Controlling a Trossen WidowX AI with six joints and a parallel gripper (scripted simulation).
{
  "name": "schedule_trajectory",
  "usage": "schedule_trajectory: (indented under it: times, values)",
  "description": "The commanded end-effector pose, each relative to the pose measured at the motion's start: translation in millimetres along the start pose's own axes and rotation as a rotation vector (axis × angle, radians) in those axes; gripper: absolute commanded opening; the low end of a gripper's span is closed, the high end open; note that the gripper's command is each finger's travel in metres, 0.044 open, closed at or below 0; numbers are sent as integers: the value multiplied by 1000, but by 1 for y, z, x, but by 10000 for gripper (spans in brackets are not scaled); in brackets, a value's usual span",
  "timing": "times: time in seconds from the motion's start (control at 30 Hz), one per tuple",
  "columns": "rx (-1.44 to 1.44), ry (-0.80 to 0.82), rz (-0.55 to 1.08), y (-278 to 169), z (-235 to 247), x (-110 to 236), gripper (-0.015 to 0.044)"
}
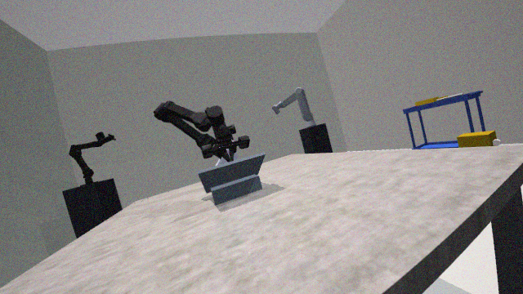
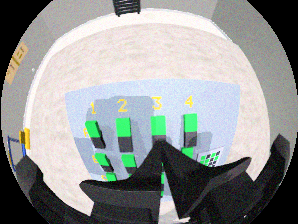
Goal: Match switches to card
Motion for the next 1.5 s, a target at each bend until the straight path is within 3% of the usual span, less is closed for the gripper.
schedule_trajectory:
  times: [0.0,0.77,1.0,1.47]
  values:
    - [3,3,0,0,1,-1,0]
    - [3,3,0,0,1,-4,0]
    - [3,7,27,4,1,59,0]
    - [4,6,28,-18,1,62,0]
Point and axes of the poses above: the point midway between the two fingers, 35 mm back from their tips, its own x axis back along the fingers, its own z axis across the jaws, y = z × x, the point moved 3 cm from there along x, back along the fingers
